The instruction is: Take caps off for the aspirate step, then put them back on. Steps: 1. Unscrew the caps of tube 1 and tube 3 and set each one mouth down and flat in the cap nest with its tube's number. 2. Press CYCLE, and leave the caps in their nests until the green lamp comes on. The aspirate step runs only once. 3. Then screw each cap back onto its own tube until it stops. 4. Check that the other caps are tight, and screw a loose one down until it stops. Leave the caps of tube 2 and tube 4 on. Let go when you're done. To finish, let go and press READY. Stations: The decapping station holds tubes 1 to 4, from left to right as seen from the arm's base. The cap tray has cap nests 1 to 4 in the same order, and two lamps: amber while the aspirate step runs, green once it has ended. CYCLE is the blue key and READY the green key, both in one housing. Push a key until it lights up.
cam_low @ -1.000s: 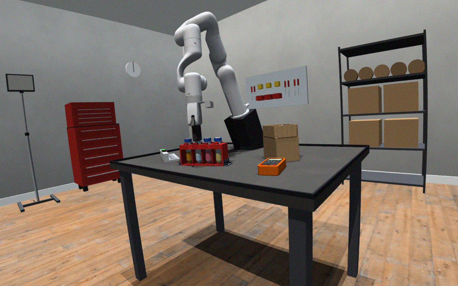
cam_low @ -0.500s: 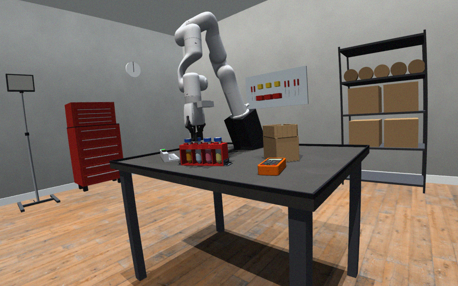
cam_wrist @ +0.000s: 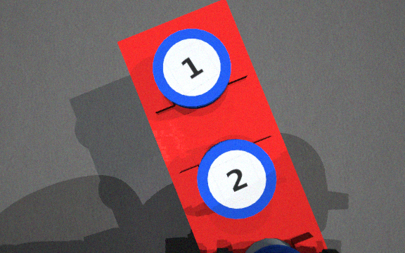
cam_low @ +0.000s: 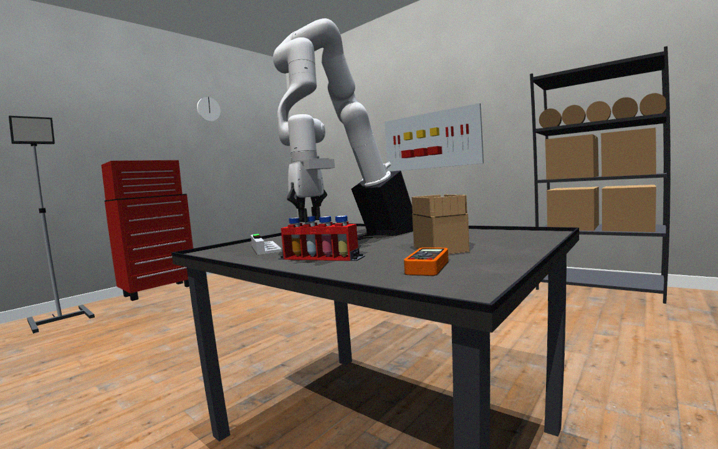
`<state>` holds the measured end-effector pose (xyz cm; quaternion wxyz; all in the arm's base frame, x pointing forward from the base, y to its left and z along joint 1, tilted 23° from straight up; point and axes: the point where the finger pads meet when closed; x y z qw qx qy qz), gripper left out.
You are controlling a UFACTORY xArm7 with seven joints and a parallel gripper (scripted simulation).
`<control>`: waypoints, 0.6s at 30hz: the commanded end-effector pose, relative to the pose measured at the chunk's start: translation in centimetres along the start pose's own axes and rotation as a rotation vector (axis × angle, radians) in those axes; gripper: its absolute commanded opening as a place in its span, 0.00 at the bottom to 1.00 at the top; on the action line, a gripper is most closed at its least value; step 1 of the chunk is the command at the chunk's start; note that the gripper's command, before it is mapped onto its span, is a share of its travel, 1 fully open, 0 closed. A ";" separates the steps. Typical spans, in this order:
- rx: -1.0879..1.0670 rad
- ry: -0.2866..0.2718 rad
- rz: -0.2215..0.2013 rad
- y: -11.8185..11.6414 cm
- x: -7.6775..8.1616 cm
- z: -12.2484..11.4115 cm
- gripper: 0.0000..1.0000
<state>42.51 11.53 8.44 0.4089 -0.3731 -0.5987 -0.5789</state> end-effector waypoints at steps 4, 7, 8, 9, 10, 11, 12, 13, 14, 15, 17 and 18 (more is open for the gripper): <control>-0.002 -0.009 -0.012 0.2 0.1 0.0 0.46; -0.002 -0.009 -0.012 0.2 0.1 0.0 0.46; -0.002 -0.009 -0.012 0.2 0.1 0.0 0.46; 0.038 -0.009 -0.012 0.2 0.1 0.0 0.46; 0.078 -0.009 -0.012 0.2 0.1 0.0 0.46; 0.118 -0.010 -0.012 0.2 0.1 0.0 0.46; 0.158 -0.010 -0.011 0.2 0.1 0.0 0.46; 0.198 -0.010 -0.011 0.2 0.1 0.0 0.46; 0.238 -0.010 -0.011 0.2 0.1 0.0 0.46; 0.278 -0.010 -0.011 0.2 0.1 0.0 0.46; 0.318 -0.011 -0.011 0.2 0.1 0.0 0.46; 0.318 -0.011 -0.011 0.2 0.1 0.0 0.46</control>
Point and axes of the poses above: the point where the finger pads meet when closed, its own x axis back along the fingers, its own y axis across the jaws, z = x × y, and after that the axes turned 3 degrees about x, right-handed
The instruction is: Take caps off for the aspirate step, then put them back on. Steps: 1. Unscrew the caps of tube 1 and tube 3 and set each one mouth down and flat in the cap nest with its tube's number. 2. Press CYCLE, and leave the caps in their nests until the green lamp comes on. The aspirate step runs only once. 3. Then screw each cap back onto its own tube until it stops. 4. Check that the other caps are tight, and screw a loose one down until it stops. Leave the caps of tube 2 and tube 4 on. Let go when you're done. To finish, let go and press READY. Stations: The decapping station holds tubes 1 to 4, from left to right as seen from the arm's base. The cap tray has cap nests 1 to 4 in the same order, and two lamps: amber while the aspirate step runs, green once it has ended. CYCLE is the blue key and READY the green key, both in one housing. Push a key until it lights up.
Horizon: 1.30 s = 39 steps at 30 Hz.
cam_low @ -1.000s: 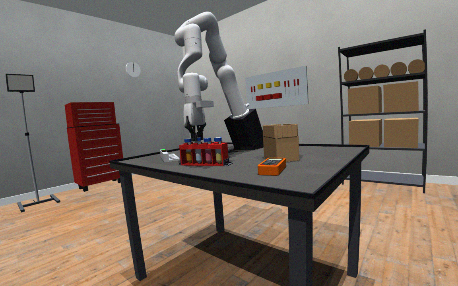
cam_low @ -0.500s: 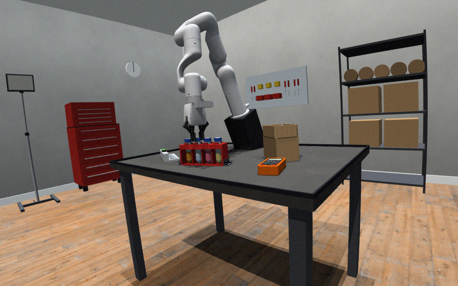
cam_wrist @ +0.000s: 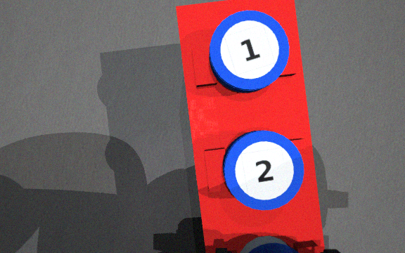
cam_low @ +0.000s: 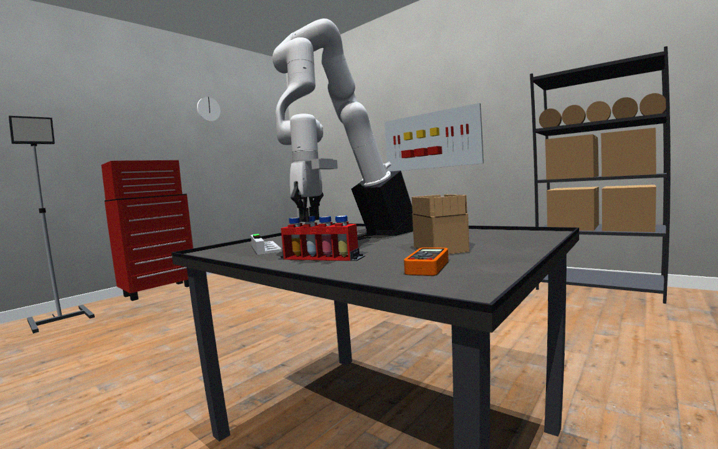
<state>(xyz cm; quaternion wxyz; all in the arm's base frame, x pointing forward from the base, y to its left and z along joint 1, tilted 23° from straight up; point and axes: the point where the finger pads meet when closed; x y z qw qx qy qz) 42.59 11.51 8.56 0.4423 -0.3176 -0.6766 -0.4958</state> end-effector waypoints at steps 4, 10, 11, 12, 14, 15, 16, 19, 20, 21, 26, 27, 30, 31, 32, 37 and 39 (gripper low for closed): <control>0.217 0.012 0.004 0.1 0.1 0.0 0.46; 0.457 0.013 0.003 0.1 0.1 0.0 0.46; 0.497 0.013 0.003 0.1 0.1 0.0 0.46; 0.537 0.013 0.002 0.1 0.1 0.0 0.46; 0.617 0.013 0.002 0.1 0.1 0.0 0.46; 0.657 0.013 0.002 0.1 0.1 0.0 0.46; 0.657 0.013 0.002 0.1 0.1 0.0 0.46; 0.737 0.013 0.001 0.1 0.1 0.0 0.46; 0.777 0.013 0.001 0.1 0.1 0.0 0.46; 0.817 0.014 0.000 0.1 0.1 0.0 0.46; 0.915 0.014 0.000 0.1 0.1 0.0 0.46; 0.915 0.014 0.000 0.1 0.1 0.0 0.46; 0.915 0.014 0.000 0.1 0.1 0.0 0.00; 0.915 0.014 0.000 0.1 0.1 0.0 0.00; 0.915 0.014 0.000 0.1 0.1 0.0 0.00; 0.915 0.014 0.000 0.1 0.1 0.0 0.00; 0.915 0.014 0.000 0.1 0.1 0.0 0.00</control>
Point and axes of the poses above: the point where the finger pads meet when closed, its own x axis back along the fingers, its own y axis across the jaws, z = x × y, and after that the axes turned 3 degrees about x, right-handed
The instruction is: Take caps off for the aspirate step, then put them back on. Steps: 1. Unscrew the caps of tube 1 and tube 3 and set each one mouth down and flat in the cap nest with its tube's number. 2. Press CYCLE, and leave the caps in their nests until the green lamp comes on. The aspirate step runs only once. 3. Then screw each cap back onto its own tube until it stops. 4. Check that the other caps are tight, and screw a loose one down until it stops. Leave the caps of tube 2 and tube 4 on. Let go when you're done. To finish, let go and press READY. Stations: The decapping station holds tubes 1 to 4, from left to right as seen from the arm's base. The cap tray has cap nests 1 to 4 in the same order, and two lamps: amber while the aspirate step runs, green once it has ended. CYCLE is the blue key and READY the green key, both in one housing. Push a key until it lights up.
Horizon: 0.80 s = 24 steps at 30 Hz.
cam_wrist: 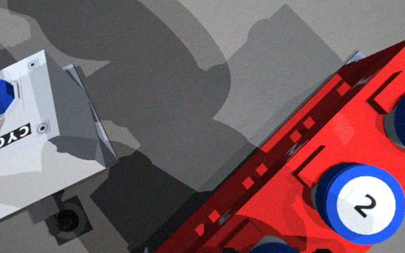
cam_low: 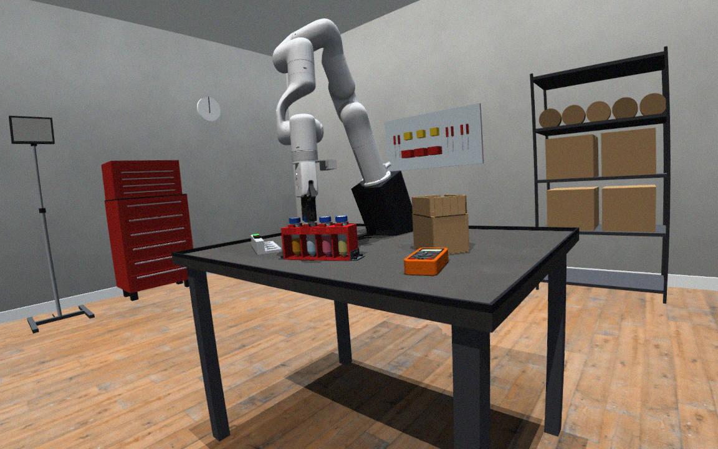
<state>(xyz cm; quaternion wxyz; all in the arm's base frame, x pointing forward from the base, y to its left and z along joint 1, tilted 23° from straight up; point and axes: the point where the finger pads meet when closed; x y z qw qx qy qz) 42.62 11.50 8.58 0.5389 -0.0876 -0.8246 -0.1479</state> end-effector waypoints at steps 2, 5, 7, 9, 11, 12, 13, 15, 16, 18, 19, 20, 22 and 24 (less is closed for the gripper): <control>0.001 0.006 -0.002 0.1 0.1 -0.1 0.00; 0.001 0.006 -0.002 0.1 0.1 -0.1 0.00; -0.099 0.006 -0.001 0.1 0.1 -0.1 0.00; -0.199 0.006 -0.001 0.1 0.1 -0.1 0.00; -0.249 0.006 -0.001 0.1 0.1 -0.1 0.00; -0.249 0.006 -0.001 0.1 0.1 -0.1 0.00; -0.299 0.006 -0.001 0.1 0.1 -0.1 0.00; -0.399 0.006 0.000 0.1 0.0 -0.1 0.00; -0.449 0.006 0.000 0.1 0.0 -0.1 0.00; -0.549 0.007 0.000 0.1 0.0 -0.1 0.00; -0.599 0.007 0.000 0.1 0.0 -0.1 0.00; -0.649 0.007 0.001 0.1 0.0 -0.1 0.00; -0.749 0.007 0.001 0.1 0.0 -0.1 0.00; -0.849 0.007 0.001 0.1 0.0 -0.1 0.00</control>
Point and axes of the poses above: the point where the finger pads meet when closed, its own x axis back along the fingers, its own y axis across the jaws, z = x × y, and after that the axes turned 3 degrees about x, right-handed
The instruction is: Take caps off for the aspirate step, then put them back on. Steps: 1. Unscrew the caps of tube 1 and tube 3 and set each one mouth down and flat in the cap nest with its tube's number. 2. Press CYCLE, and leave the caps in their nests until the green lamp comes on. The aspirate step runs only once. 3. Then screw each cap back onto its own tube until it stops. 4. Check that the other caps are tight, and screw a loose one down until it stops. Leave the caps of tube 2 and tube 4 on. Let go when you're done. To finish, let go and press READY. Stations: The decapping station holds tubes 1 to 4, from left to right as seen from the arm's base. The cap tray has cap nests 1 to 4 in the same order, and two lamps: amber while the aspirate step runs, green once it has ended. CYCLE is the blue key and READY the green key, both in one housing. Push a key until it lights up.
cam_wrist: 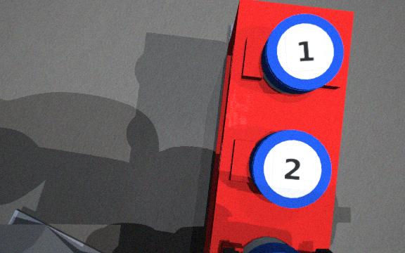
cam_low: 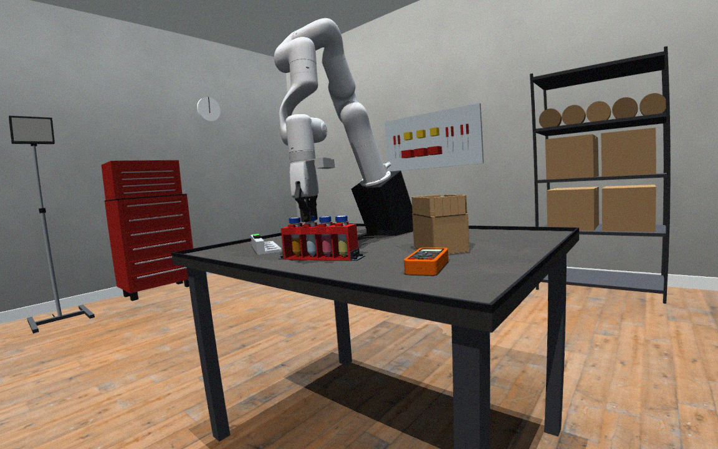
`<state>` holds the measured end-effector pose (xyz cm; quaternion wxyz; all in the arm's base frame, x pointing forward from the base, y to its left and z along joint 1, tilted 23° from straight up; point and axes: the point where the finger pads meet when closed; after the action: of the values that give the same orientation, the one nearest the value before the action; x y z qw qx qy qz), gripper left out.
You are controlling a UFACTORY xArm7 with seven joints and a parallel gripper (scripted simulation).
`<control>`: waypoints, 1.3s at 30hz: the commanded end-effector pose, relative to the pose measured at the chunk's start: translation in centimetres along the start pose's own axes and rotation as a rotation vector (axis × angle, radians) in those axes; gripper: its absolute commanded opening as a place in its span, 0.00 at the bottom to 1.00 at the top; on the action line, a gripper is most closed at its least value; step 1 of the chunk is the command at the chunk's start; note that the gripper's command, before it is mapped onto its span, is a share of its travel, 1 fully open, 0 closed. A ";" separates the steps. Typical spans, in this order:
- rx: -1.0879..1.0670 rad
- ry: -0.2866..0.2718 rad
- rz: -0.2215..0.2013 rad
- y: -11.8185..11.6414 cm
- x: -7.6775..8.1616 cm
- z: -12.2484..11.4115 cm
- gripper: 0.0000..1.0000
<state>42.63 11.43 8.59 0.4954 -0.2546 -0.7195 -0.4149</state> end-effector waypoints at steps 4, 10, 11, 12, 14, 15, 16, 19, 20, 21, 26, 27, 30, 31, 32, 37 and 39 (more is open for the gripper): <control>-0.327 -0.032 -0.009 0.1 0.0 0.0 0.00; -0.577 -0.031 -0.013 0.1 0.0 0.0 0.00; -0.627 -0.031 -0.014 0.1 0.0 0.0 0.00; -0.677 -0.031 -0.015 0.1 0.0 0.0 0.00; -0.777 -0.030 -0.016 0.1 0.0 0.0 0.00; -0.827 -0.030 -0.017 0.1 0.0 0.0 0.00; -0.877 -0.029 -0.018 0.1 0.0 0.0 0.00; -0.898 -0.029 -0.018 0.1 0.0 0.0 0.00; -0.898 -0.029 -0.018 0.1 0.0 0.0 0.00; -0.898 -0.029 -0.018 0.1 0.0 0.0 0.00; -0.898 -0.029 -0.018 0.1 0.0 0.0 0.46; -0.898 -0.029 -0.018 0.1 0.0 0.0 0.46; -0.898 -0.029 -0.018 0.1 0.0 0.0 0.46; -0.898 -0.029 -0.018 0.1 0.0 0.0 0.46; -0.898 -0.029 -0.018 0.1 0.0 0.0 0.46; -0.858 -0.029 -0.018 0.1 0.0 0.0 0.46; -0.858 -0.029 -0.018 0.1 0.0 0.0 0.46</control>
<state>42.58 11.50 8.55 0.3294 -0.4426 -0.4808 -0.6815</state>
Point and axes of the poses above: the point where the finger pads meet when closed, its own x axis back along the fingers, its own y axis across the jaws, z = x × y, and after that the axes turned 3 degrees about x, right-handed
